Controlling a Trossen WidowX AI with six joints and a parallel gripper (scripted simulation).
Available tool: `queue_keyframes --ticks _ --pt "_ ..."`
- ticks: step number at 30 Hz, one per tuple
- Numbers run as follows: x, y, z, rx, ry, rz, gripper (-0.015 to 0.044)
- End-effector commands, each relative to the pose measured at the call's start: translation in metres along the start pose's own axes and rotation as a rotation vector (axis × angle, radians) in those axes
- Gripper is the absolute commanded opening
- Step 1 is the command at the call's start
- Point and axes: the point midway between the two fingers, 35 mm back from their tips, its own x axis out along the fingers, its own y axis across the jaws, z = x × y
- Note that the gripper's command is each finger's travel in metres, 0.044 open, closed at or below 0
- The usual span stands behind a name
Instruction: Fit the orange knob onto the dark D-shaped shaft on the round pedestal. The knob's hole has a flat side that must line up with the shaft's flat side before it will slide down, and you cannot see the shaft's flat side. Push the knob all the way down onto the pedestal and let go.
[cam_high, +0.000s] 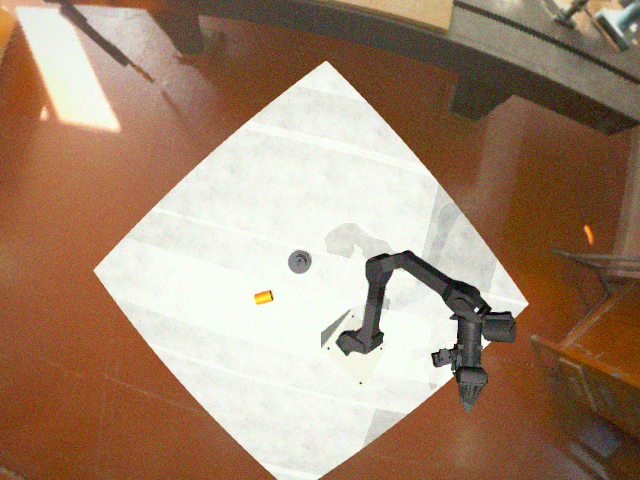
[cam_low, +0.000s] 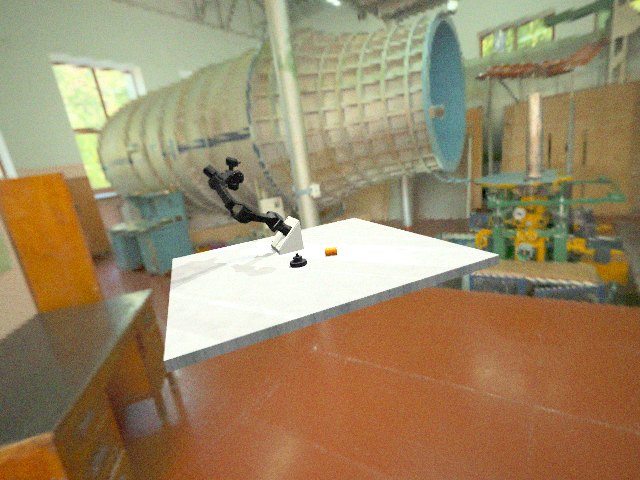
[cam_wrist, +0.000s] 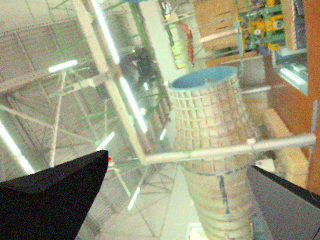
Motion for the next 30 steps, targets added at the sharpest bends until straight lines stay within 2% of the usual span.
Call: queue_keyframes --ticks 1,4,8,12,16,23,30 --pt "0.001 0.0 0.0 -0.006 -0.004 0.002 0.0426" --pt "0.014 0.005 0.008 -0.091 -0.072 0.022 0.044" --pt "0.048 0.019 0.033 -0.288 -0.26 0.045 0.044" --pt "0.087 0.044 0.08 -0.492 -0.52 0.015 0.044" --pt "0.107 0.068 0.127 -0.616 -0.72 -0.056 0.044" --pt "0.117 0.102 0.215 -0.766 -1.0 -0.273 0.044" --pt "0.099 0.124 0.312 -0.849 -1.188 -0.602 0.044"
